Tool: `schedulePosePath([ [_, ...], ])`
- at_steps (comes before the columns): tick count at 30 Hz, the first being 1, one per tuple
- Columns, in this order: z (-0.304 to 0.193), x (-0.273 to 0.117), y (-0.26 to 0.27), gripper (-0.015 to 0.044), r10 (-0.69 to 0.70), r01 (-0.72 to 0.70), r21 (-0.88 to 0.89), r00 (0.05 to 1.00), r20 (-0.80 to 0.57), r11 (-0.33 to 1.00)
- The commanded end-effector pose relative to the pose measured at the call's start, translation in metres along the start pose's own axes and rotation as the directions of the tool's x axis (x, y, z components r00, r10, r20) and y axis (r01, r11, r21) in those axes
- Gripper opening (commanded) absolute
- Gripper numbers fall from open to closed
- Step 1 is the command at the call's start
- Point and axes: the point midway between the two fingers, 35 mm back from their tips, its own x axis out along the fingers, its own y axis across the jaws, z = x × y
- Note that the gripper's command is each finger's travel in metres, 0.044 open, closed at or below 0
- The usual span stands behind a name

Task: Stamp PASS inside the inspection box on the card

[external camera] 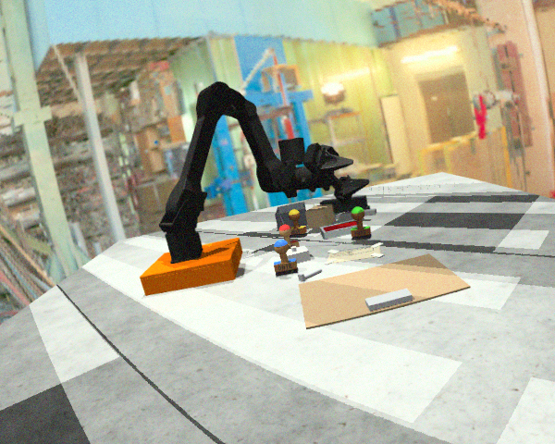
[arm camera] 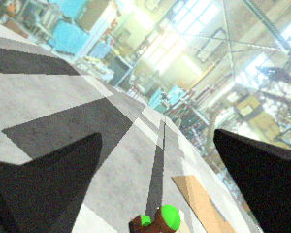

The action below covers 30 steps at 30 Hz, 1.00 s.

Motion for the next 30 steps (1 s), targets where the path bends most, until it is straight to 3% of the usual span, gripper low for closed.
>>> schedulePosePath([
  [1, 0.001, 0.002, 0.001, 0.0374, 0.005, -0.005, -0.005, 1.0, 0.0, 1.0],
  [7, 0.012, 0.054, 0.032, 0.0224, 0.207, -0.214, -0.133, 0.976, -0.064, 0.968],
  [12, -0.001, 0.091, 0.041, 0.0224, 0.401, -0.444, -0.153, 0.882, -0.245, 0.883],
  [17, -0.027, 0.105, 0.025, 0.0224, 0.553, -0.641, -0.027, 0.682, -0.479, 0.767],
  [23, -0.035, 0.104, -0.004, 0.0224, 0.654, -0.704, 0.196, 0.469, -0.593, 0.683],
  [30, -0.051, 0.081, -0.034, 0.0224, 0.674, -0.7, 0.353, 0.247, -0.696, 0.621],
])
